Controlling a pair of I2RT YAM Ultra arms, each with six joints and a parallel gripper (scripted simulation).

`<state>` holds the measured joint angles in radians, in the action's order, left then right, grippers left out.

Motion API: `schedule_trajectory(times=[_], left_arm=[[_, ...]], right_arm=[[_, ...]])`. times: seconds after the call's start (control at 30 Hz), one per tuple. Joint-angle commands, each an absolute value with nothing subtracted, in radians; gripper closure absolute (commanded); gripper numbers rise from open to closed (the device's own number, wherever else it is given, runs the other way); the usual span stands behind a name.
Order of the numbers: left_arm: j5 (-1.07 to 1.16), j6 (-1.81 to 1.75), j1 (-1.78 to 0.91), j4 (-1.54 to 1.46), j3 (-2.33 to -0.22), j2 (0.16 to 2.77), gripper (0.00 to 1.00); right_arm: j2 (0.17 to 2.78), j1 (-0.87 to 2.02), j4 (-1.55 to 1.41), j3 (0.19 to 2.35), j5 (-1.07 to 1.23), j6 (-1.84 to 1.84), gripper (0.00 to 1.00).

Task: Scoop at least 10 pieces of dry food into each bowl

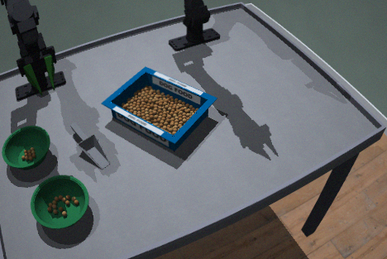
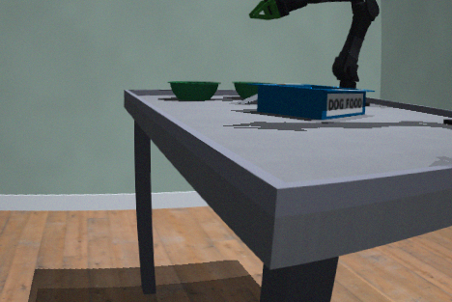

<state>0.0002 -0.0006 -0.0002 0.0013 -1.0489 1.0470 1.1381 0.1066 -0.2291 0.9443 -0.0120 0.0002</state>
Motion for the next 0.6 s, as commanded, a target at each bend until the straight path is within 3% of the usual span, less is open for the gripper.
schedule_trajectory(times=[0.0, 0.57], left_arm=[[-0.003, 0.004, 0.003, 0.018, -1.054, 1.044, 0.74], [0.001, 0.004, -0.002, 0.023, -1.072, 1.038, 0.74]], right_arm=[[1.133, 0.086, -0.121, 0.997, 0.004, -0.003, 0.68], [1.072, -0.003, 0.003, 1.085, 0.016, 0.0, 0.68]])
